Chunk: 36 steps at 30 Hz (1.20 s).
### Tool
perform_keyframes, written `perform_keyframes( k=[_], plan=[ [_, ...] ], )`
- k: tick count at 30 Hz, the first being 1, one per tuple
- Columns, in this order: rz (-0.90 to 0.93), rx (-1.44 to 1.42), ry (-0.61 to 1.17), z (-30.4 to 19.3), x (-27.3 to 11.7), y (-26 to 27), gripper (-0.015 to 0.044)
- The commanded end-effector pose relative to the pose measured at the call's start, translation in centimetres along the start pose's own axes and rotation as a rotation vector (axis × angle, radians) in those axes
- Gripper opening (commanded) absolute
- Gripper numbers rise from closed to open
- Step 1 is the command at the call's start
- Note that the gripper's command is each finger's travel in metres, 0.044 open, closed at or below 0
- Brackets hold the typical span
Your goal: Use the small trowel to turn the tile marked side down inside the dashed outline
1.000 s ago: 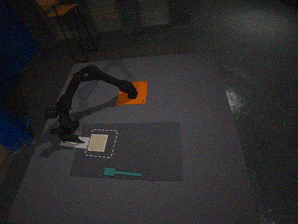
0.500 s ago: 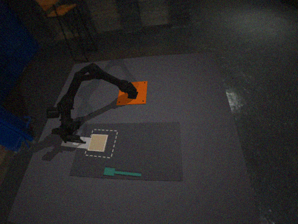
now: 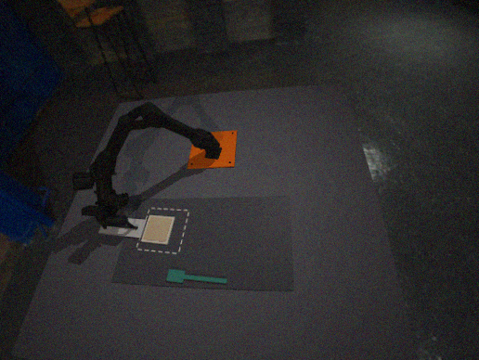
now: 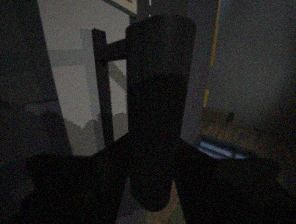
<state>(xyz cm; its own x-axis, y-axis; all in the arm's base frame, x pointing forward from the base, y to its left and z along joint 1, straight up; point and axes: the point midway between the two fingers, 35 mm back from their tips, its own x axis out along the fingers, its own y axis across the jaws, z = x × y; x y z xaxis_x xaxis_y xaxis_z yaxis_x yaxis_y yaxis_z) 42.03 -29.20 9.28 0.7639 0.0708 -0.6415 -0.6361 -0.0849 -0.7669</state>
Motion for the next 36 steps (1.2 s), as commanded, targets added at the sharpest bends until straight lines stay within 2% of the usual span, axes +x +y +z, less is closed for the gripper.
perform_keyframes(
  k=[1, 22, 36],
  plan=[
    [-0.027, -0.021, 0.009, -1.0, -1.2, -1.8, 0.0000],
    [-0.027, -0.026, 0.006, -1.8, -2.1, -2.9, 0.0000],
    [-0.035, -0.127, -0.119, 5.4, 1.2, -6.1, 0.0000]
  ],
)
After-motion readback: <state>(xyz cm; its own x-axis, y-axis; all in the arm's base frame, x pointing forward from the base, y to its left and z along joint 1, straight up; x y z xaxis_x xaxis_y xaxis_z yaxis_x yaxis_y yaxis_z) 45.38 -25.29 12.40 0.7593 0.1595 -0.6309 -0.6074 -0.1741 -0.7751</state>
